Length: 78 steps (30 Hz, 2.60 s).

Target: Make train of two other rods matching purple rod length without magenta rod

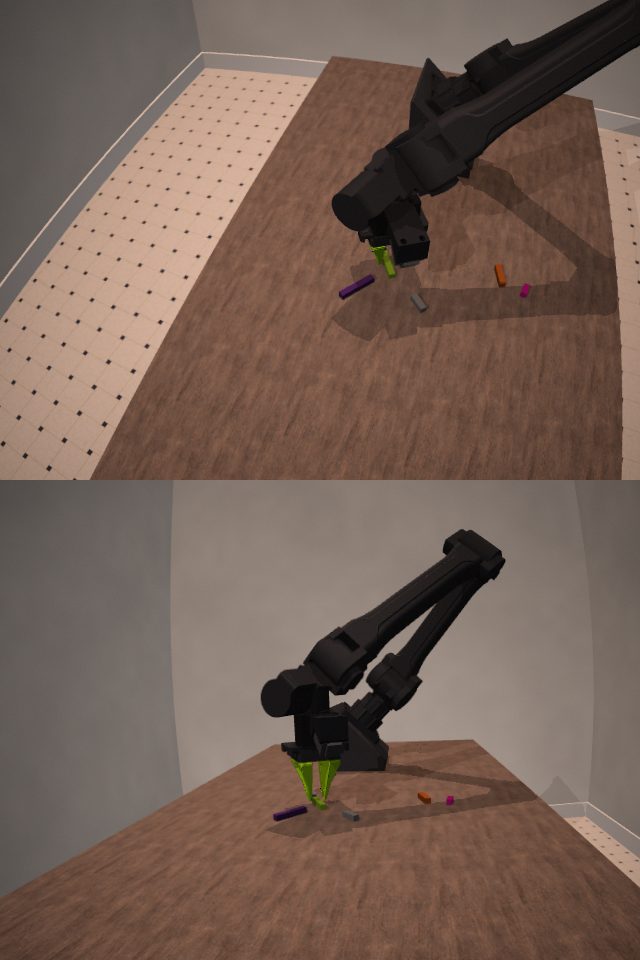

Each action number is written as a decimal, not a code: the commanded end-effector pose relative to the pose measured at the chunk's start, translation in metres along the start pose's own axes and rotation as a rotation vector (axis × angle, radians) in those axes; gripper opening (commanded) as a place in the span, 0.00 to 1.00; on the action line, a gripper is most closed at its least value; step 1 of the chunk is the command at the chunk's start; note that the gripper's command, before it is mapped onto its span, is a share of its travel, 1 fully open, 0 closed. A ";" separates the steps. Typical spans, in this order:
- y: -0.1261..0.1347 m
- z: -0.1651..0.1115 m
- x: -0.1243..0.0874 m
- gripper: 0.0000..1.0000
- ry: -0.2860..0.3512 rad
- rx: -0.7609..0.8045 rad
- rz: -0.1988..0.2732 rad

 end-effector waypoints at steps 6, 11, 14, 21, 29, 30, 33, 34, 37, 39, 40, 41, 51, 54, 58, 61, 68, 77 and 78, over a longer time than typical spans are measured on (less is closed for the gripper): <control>0.002 -0.001 0.014 0.24 0.009 0.007 0.009; 0.002 -0.001 0.015 0.24 0.009 0.007 0.009; 0.002 -0.001 0.015 0.24 0.009 0.007 0.009; 0.002 -0.001 0.015 0.24 0.009 0.007 0.009; 0.002 -0.001 0.015 0.24 0.009 0.007 0.009; 0.002 -0.001 0.015 0.24 0.009 0.007 0.009; 0.002 -0.001 0.015 0.24 0.009 0.007 0.009; 0.002 -0.001 0.015 0.24 0.009 0.007 0.009; 0.002 -0.001 0.015 0.24 0.009 0.007 0.009; 0.002 -0.001 0.015 0.24 0.009 0.007 0.009; 0.002 -0.001 0.015 0.24 0.009 0.007 0.009; 0.002 -0.001 0.015 0.24 0.009 0.007 0.009; 0.002 -0.001 0.015 0.05 0.009 0.007 0.009; 0.002 -0.001 0.015 0.05 0.009 0.007 0.008; 0.002 -0.001 0.015 0.05 0.009 0.007 0.008; 0.002 -0.001 0.015 0.05 0.009 0.007 0.008; 0.002 -0.001 0.015 0.05 0.009 0.007 0.009; 0.002 -0.001 0.015 0.05 0.009 0.007 0.009; 0.002 -0.001 0.015 0.05 0.009 0.007 0.009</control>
Point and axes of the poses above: the point where the finger pads meet when closed, its own x axis out along the fingers, its own y axis across the jaws, z = x × y, the point moved 9 cm from there along -x, back along the fingers
